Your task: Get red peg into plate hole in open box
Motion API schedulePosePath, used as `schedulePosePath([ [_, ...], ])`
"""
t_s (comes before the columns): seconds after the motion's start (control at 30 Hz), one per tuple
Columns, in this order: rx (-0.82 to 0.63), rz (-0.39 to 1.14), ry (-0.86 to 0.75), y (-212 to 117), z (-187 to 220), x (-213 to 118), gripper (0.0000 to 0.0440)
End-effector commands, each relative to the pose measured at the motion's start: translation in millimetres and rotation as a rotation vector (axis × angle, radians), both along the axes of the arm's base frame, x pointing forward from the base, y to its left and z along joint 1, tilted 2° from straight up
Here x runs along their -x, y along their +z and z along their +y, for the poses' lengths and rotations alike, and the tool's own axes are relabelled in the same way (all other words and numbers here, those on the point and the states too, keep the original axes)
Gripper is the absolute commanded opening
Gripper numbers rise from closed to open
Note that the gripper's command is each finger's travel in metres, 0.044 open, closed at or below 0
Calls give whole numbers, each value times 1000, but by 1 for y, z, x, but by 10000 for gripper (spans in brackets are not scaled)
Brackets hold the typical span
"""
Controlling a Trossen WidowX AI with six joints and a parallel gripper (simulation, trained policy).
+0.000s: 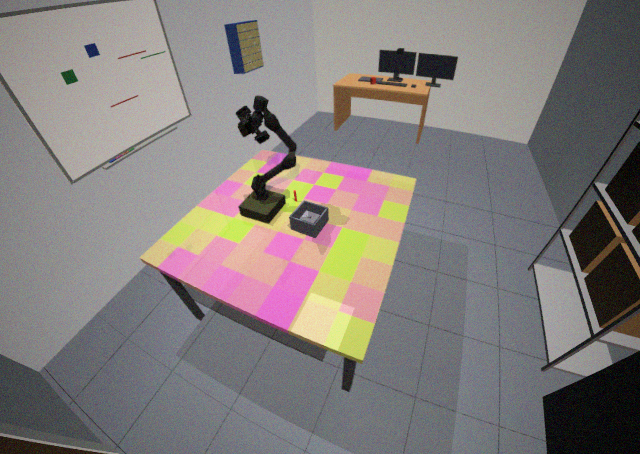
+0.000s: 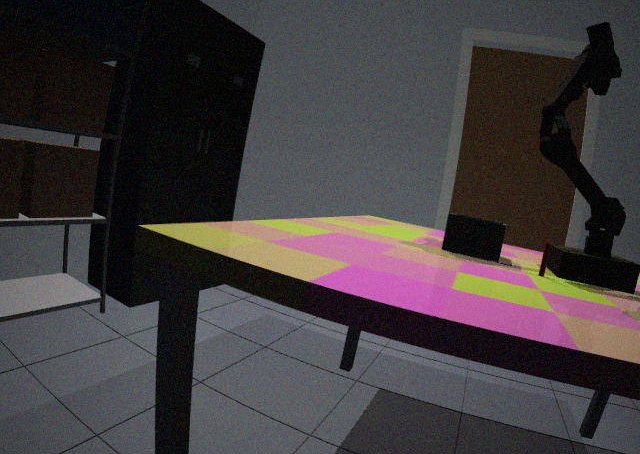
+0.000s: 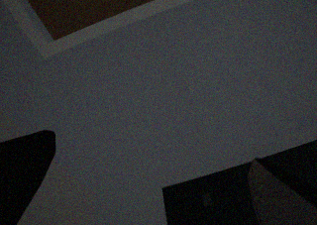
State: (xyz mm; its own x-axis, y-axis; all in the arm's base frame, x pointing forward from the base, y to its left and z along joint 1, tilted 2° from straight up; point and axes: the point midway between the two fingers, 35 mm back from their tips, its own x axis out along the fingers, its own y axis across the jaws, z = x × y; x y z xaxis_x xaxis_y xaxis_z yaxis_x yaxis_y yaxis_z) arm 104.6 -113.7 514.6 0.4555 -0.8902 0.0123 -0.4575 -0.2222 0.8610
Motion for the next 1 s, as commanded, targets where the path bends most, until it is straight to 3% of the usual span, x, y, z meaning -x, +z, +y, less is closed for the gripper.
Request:
schedulePosePath([
  [0.0, 5, 4, 1, 0, 1, -1, 422],
  [0.07, 10, -2, 8, -1, 3, -1, 440],
  [0.4, -20, -59, 134, -23, 10, 3, 440],
  [0.97, -289, -65, 362, -95, 5, -6, 440],
])
